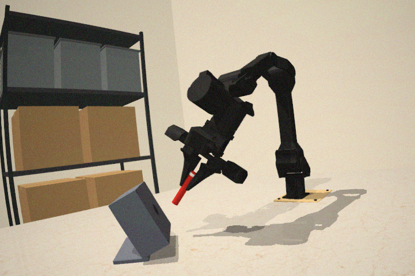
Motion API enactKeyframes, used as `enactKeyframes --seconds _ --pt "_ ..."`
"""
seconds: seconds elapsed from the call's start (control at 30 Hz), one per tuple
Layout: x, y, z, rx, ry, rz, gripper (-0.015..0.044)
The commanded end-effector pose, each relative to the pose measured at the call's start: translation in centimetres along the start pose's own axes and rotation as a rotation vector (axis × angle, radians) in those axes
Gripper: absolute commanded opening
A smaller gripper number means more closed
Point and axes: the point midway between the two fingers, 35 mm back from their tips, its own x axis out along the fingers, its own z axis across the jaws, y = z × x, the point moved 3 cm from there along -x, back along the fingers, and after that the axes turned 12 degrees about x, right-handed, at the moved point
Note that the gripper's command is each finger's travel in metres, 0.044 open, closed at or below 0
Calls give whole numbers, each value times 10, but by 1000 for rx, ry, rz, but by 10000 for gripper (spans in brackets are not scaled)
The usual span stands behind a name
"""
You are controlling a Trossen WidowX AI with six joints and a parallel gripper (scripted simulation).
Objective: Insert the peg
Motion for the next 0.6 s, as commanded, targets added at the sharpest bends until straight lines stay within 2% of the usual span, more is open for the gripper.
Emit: enactKeyframes --seconds 0.0,0.57 --pt "-1 2 5 -23 21 -17 0" --pt "-10 1 19 -78 92 -99 0"
